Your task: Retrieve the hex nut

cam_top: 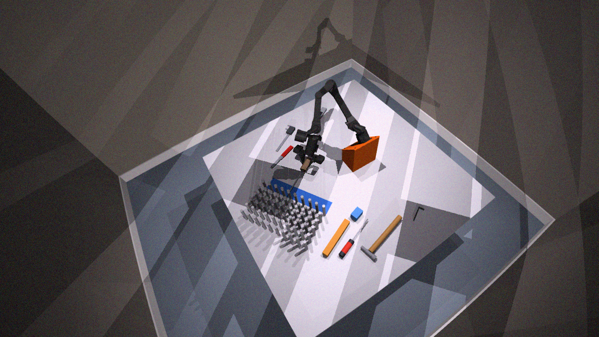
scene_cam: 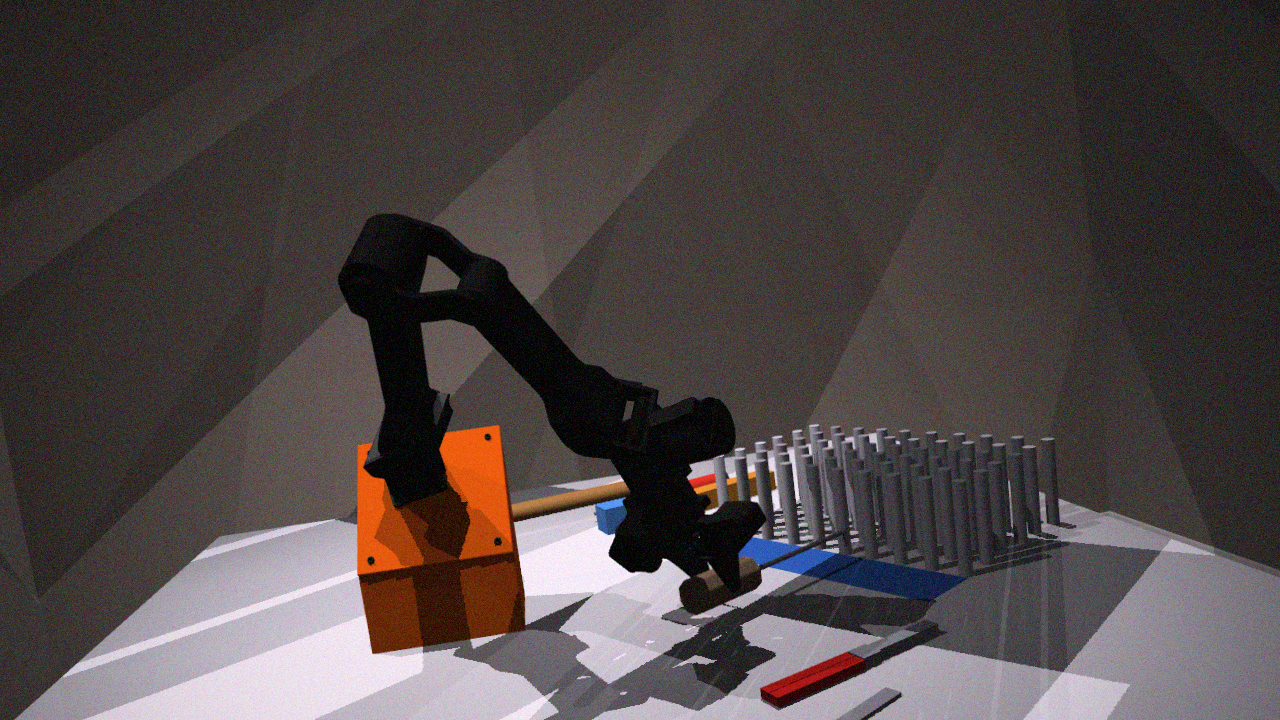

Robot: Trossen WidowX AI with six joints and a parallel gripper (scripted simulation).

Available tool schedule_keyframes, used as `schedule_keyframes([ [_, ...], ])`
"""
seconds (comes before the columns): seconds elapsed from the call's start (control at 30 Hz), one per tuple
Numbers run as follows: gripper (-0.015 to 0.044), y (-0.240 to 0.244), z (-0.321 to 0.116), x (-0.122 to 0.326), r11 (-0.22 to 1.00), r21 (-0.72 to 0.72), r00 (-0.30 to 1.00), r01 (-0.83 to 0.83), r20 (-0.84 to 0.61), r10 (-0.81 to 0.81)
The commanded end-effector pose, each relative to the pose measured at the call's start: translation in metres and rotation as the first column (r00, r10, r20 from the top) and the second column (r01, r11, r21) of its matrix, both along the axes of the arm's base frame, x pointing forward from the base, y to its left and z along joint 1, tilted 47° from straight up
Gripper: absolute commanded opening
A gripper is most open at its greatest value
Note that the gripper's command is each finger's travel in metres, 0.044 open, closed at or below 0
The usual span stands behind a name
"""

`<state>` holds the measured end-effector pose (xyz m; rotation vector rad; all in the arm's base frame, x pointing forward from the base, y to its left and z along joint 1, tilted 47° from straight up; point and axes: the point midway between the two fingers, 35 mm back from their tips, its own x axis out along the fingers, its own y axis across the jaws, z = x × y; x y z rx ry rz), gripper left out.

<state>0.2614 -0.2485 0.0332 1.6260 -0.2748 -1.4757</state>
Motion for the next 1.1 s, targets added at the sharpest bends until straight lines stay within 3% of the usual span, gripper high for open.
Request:
schedule_keyframes([
  [0.0,0.0000,0.001,-0.002,0.004,1.000,0.003,1.000,-0.009,0.000,0.009],
  [1.07,0.0000,0.003,-0.009,0.024,1.000,0.003,1.000,-0.006,0.004,0.006],
])
